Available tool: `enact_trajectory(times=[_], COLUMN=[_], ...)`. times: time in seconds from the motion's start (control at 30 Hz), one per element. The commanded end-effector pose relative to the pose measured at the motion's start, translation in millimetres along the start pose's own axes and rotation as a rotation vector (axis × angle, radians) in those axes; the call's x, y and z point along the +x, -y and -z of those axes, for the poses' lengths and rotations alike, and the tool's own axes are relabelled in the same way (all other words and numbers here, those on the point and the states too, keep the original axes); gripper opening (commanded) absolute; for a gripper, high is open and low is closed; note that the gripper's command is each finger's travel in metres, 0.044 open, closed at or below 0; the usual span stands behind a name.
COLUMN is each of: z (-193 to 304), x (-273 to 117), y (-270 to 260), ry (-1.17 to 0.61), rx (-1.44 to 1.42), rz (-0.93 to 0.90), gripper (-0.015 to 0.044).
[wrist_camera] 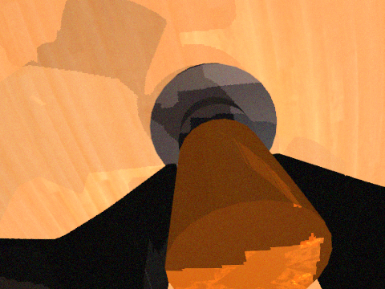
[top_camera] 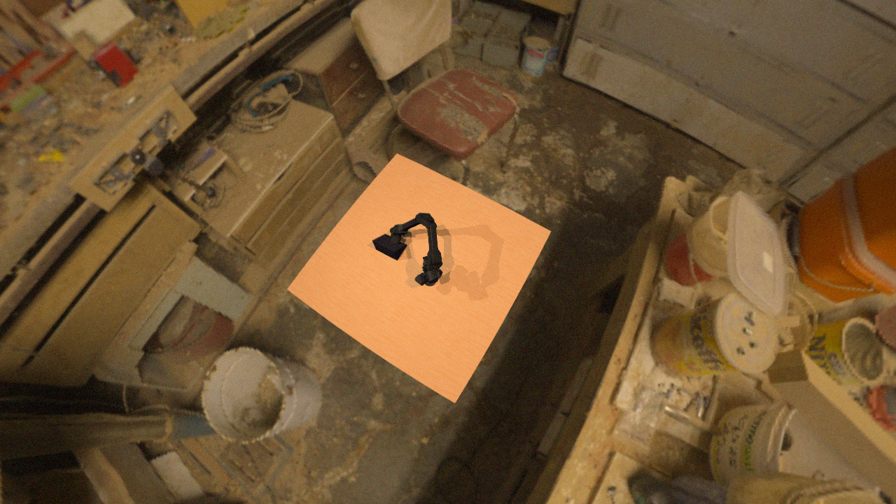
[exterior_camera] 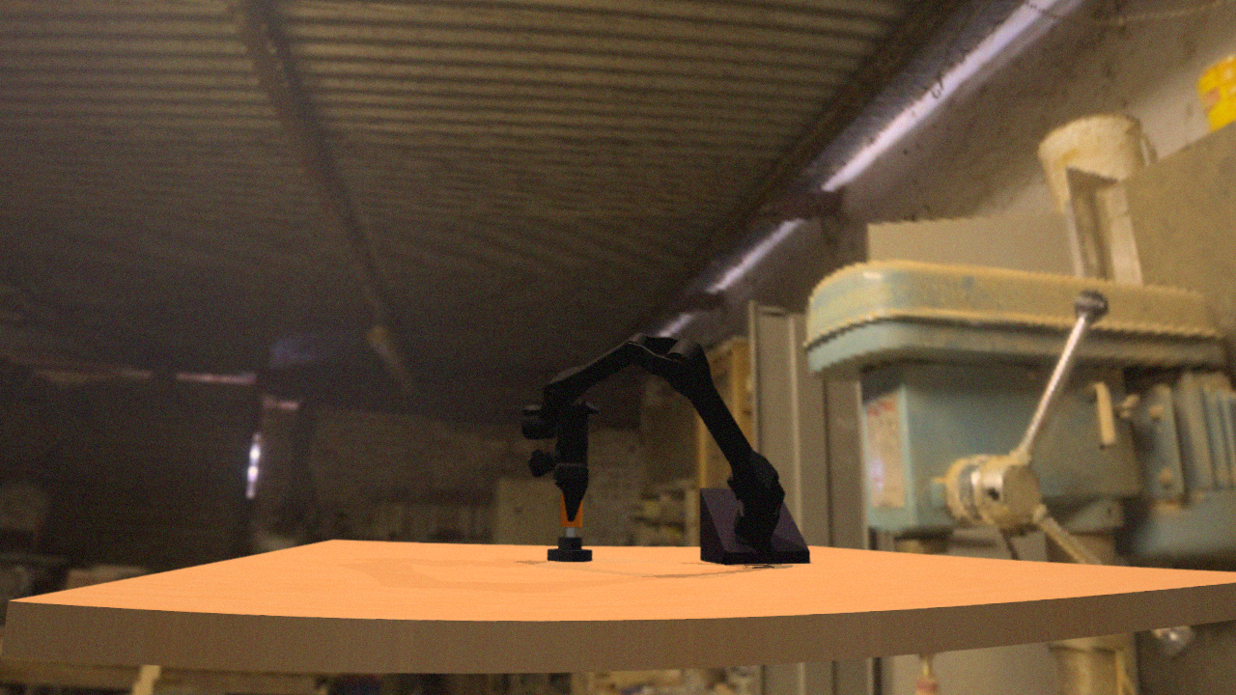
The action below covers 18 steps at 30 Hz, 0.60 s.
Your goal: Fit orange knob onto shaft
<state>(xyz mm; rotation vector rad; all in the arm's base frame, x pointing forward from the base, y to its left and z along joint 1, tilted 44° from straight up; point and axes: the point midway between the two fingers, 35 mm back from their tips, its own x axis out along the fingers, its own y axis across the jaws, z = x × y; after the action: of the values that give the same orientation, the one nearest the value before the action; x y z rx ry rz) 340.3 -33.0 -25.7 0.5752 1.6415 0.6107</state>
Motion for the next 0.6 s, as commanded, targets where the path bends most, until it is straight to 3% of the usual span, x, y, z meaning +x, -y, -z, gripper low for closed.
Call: enact_trajectory(times=[0.0, 0.17, 0.57], z=[-1.8, -3.0, -0.3], x=[-2.9, -1.9, 0.0], y=[-0.2, 0.8, 0.5], ry=[0.005, 0.005, 0.004], rx=[-0.031, -0.204, -0.214], rz=[0.003, 0.004, 0.004], gripper=[0.0, 0.0, 0.0])
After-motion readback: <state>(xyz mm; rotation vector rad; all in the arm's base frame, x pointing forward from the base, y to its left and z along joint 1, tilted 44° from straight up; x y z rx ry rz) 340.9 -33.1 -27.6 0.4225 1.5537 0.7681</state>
